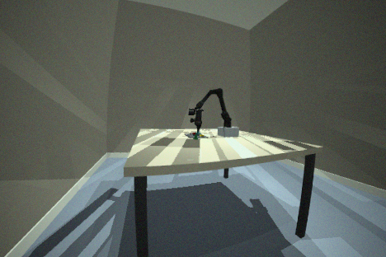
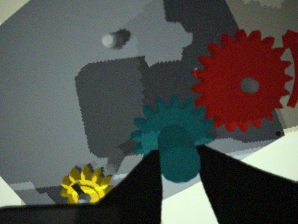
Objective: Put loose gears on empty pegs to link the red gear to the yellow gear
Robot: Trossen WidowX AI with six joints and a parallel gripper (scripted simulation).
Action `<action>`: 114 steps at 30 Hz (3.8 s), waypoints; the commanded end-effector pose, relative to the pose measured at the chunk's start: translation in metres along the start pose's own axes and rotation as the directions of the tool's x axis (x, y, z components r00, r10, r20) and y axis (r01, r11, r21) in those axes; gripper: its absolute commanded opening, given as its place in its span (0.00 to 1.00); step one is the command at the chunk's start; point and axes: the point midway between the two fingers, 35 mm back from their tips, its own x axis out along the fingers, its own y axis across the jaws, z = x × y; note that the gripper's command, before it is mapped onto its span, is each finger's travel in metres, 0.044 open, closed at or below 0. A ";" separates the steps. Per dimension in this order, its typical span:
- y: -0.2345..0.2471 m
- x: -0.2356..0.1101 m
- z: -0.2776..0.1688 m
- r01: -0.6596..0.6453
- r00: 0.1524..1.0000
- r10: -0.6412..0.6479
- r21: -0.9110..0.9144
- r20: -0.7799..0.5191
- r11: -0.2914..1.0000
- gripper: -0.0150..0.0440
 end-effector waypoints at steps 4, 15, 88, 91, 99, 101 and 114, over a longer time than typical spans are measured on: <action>-0.001 0.002 0.000 0.002 1.000 -0.002 -0.132 0.000 0.991 0.25; 0.000 0.005 0.000 0.002 1.000 -0.002 -0.054 0.000 0.999 0.25; 0.208 0.011 0.001 -0.013 1.000 0.018 -0.671 0.000 0.742 1.00; 0.208 0.011 0.001 -0.013 1.000 0.018 -0.671 0.000 0.742 1.00; 0.208 0.011 0.001 -0.013 1.000 0.018 -0.671 0.000 0.742 0.73; 0.208 0.011 0.001 -0.013 1.000 0.018 -0.671 0.000 0.742 0.64; 0.208 0.011 0.001 -0.013 1.000 0.018 -0.671 0.000 0.742 0.30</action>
